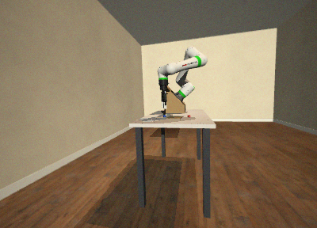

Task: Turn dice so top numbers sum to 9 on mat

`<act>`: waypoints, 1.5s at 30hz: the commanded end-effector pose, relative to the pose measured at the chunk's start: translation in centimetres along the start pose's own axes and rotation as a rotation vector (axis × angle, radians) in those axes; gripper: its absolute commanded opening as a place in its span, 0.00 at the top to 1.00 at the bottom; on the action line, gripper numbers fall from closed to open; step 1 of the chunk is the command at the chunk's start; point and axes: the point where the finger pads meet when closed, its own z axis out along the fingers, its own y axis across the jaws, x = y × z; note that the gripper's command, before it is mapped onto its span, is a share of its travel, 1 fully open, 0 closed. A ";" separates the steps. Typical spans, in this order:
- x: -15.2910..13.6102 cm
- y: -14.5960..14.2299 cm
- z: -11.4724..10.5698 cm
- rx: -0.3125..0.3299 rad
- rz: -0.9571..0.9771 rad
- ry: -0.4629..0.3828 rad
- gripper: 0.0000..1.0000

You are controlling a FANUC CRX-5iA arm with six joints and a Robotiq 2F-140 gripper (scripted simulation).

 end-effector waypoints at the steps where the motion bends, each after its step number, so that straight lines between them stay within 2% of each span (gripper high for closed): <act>1: 0.0 0.0 0.0 0.000 0.000 0.000 0.79; 34: 0.0 0.0 0.0 0.000 0.000 0.000 0.79; 45: 0.0 0.0 0.7 0.002 -0.001 -0.001 0.79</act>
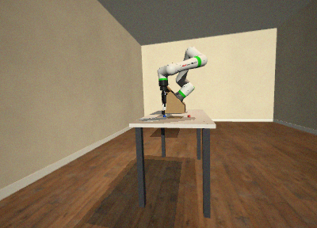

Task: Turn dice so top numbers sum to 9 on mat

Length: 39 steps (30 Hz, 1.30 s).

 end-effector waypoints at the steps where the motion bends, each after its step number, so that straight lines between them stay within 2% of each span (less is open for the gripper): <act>1: 0.0 0.0 0.2 0.000 0.000 0.000 0.79; 39: 0.0 -0.1 4.5 0.000 0.000 0.000 0.79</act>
